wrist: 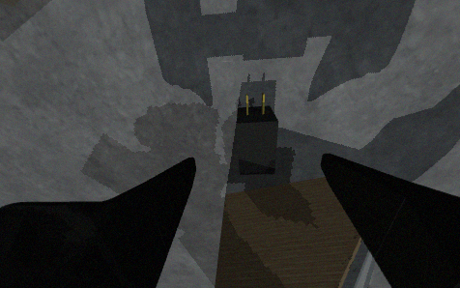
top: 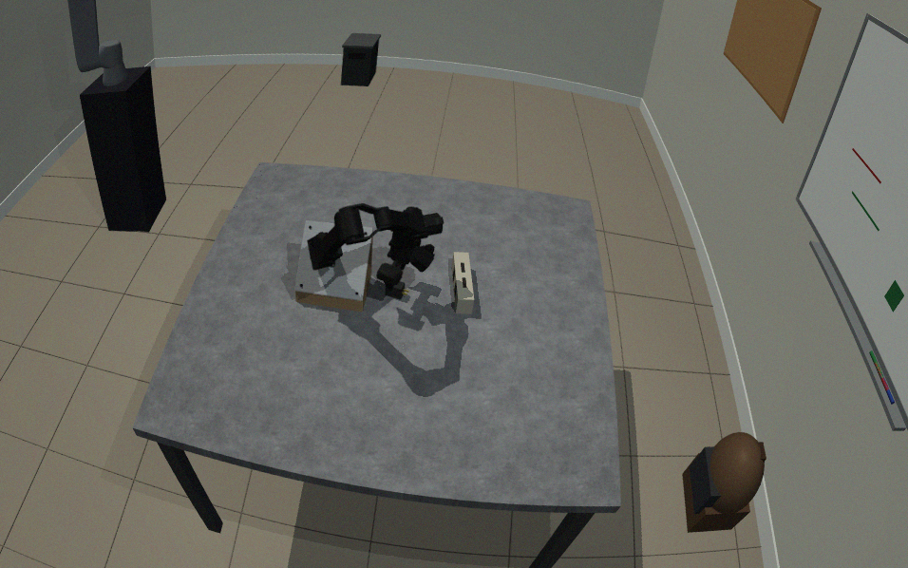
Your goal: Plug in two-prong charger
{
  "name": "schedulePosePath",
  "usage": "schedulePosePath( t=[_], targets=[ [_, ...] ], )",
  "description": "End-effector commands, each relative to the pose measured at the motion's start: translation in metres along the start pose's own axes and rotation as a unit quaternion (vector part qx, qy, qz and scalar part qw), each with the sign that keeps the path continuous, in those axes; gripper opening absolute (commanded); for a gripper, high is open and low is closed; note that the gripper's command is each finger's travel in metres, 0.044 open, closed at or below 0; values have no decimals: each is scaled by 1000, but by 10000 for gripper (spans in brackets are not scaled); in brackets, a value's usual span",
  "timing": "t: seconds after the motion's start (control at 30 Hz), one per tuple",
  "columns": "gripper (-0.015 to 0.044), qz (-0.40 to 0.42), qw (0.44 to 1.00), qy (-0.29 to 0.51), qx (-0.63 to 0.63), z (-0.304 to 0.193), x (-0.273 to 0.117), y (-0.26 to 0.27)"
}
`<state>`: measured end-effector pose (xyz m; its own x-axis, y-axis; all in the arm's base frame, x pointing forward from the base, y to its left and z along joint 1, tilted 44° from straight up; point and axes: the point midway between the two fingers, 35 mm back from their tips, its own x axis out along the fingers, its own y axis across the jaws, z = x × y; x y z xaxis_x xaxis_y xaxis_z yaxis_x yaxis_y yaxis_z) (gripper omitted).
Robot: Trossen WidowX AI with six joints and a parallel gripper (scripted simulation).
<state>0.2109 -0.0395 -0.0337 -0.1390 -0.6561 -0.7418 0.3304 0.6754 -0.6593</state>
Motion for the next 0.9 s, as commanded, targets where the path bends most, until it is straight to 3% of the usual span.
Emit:
schedulePosePath(
  t=[0.0,0.87],
  targets=[
    [440,-4,1000,1,-4,-2,6,-1],
    [440,-5,1000,1,-4,0,48,-3]
  ],
)
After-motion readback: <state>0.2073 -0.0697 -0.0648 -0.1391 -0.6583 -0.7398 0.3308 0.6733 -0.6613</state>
